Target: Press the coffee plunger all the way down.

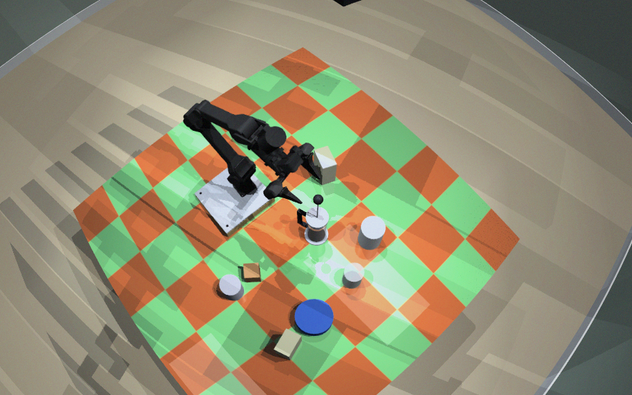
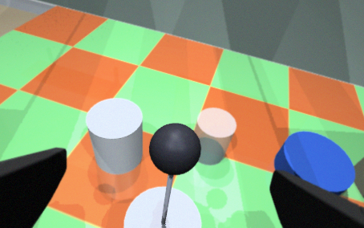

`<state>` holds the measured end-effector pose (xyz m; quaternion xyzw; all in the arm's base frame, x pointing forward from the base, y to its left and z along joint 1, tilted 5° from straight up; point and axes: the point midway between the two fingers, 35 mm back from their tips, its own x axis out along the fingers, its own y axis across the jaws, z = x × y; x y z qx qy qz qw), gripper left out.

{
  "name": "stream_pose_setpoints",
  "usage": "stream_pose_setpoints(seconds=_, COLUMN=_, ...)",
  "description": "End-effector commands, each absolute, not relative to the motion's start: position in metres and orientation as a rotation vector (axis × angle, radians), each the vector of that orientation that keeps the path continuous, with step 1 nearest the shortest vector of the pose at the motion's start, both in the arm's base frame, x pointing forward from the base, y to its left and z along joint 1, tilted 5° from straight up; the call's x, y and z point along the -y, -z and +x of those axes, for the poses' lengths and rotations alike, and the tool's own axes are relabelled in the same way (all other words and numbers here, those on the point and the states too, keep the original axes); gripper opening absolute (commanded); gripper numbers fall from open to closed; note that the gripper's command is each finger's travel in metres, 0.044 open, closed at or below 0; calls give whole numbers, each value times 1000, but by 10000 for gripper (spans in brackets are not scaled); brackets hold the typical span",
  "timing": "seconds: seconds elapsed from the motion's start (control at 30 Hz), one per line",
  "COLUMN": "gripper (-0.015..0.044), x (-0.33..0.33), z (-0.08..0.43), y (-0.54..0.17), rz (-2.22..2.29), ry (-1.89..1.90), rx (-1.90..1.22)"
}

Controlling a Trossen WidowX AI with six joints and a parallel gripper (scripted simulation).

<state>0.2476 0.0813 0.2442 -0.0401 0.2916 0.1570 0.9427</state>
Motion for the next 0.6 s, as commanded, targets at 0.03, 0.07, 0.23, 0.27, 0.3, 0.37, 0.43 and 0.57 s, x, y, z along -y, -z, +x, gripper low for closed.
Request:
stream_pose_setpoints(seconds=0.03, gripper=440, x=-81, z=249, y=-243, rz=-86, ry=-315, rx=-582)
stream_pose_setpoints(seconds=0.07, gripper=440, x=-81, z=250, y=-242, rz=-86, ry=-314, rx=-582)
stream_pose_setpoints(seconds=0.23, gripper=440, x=-83, z=257, y=-238, rz=-85, ry=-314, rx=-581)
stream_pose_setpoints(seconds=0.27, gripper=440, x=-84, z=258, y=-237, rz=-85, ry=-314, rx=-581)
stream_pose_setpoints(seconds=0.3, gripper=440, x=-84, z=260, y=-236, rz=-85, ry=-314, rx=-581)
stream_pose_setpoints(seconds=0.37, gripper=440, x=-85, z=262, y=-234, rz=-85, ry=-314, rx=-581)
stream_pose_setpoints(seconds=0.43, gripper=440, x=-86, z=265, y=-232, rz=-85, ry=-314, rx=-580)
stream_pose_setpoints(seconds=0.57, gripper=440, x=-87, z=270, y=-229, rz=-85, ry=-314, rx=-580)
